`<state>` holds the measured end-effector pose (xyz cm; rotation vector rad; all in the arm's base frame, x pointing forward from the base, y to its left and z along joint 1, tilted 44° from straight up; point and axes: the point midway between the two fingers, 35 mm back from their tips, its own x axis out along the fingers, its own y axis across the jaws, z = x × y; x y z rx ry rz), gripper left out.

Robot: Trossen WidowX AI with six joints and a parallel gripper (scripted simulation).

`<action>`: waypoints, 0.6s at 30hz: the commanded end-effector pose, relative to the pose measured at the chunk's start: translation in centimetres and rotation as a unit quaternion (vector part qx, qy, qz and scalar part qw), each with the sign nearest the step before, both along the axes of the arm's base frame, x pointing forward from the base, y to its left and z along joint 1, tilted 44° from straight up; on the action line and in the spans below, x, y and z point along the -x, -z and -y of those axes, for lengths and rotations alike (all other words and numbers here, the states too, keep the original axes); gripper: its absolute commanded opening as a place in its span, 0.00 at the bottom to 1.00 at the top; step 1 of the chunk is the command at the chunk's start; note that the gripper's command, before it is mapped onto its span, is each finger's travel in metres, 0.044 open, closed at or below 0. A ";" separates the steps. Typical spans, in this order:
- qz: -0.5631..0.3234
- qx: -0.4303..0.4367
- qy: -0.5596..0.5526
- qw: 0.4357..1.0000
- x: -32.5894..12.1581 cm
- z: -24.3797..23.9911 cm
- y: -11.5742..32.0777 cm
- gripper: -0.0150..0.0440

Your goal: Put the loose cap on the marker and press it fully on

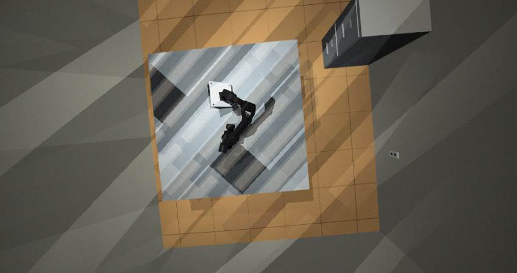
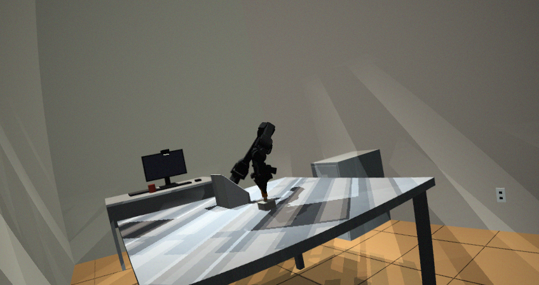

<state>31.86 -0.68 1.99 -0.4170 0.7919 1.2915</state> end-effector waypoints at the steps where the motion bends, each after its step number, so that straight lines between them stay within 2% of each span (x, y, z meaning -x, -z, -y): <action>1: 0.000 0.000 0.000 1.000 0.0 0.0 0.0 0.70; 8: 0.000 0.000 0.000 1.000 0.0 0.0 0.0 1.00; 12: 0.000 0.001 0.000 1.000 0.0 0.7 -0.6 1.00; 18: -0.001 0.001 0.000 1.000 0.5 5.2 -5.4 1.00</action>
